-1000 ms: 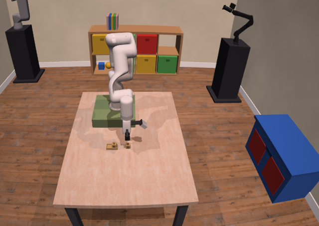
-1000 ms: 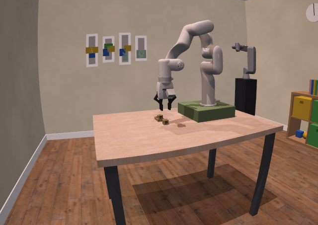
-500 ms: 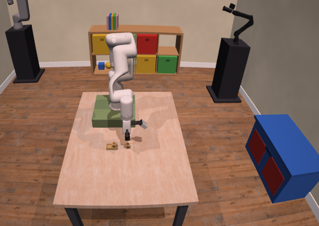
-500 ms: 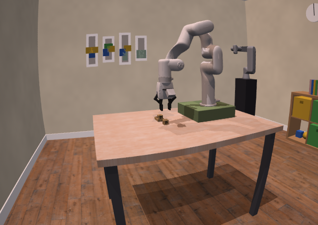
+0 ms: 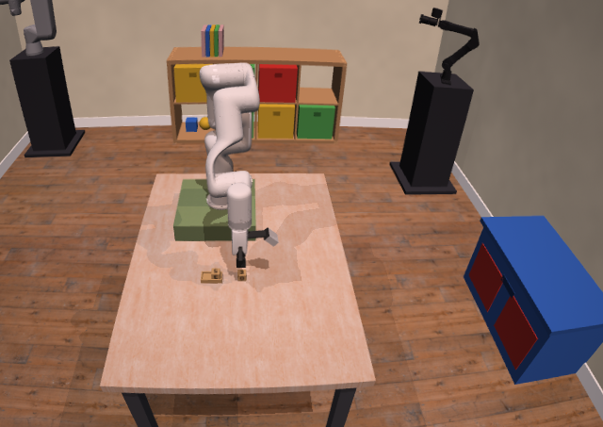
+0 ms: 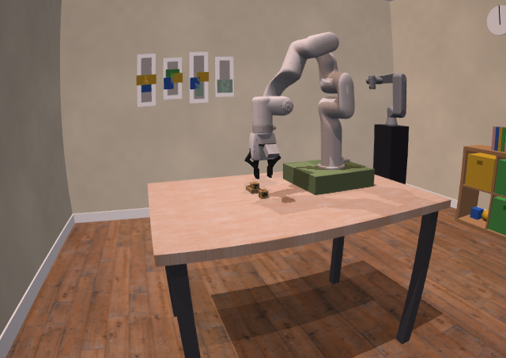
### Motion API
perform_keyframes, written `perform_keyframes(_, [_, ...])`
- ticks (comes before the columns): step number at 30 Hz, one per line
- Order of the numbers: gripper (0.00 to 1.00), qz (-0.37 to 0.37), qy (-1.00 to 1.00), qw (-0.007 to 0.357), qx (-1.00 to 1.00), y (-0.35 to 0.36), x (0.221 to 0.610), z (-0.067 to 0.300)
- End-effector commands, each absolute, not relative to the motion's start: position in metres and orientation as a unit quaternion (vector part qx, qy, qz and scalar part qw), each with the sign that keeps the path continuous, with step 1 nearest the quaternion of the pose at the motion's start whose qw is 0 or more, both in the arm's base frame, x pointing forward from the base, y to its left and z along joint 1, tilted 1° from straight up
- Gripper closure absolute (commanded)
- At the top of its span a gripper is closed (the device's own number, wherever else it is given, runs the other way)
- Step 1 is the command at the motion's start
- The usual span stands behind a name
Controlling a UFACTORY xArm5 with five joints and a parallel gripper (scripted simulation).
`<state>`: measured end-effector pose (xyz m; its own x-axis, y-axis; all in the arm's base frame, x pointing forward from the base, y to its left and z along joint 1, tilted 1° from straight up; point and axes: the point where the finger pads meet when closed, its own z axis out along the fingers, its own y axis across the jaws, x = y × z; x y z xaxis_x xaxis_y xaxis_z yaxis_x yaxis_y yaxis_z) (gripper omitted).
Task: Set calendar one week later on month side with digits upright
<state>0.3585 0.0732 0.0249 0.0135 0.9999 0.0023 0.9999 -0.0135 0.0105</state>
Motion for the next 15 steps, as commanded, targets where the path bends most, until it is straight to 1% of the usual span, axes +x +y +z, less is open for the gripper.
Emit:
perform_keyframes(1, [0.53, 0.006, 0.702, 0.004, 0.712, 0.074, 0.360, 0.021])
perform_keyframes(15, [0.53, 0.006, 0.702, 0.004, 0.712, 0.074, 0.360, 0.002])
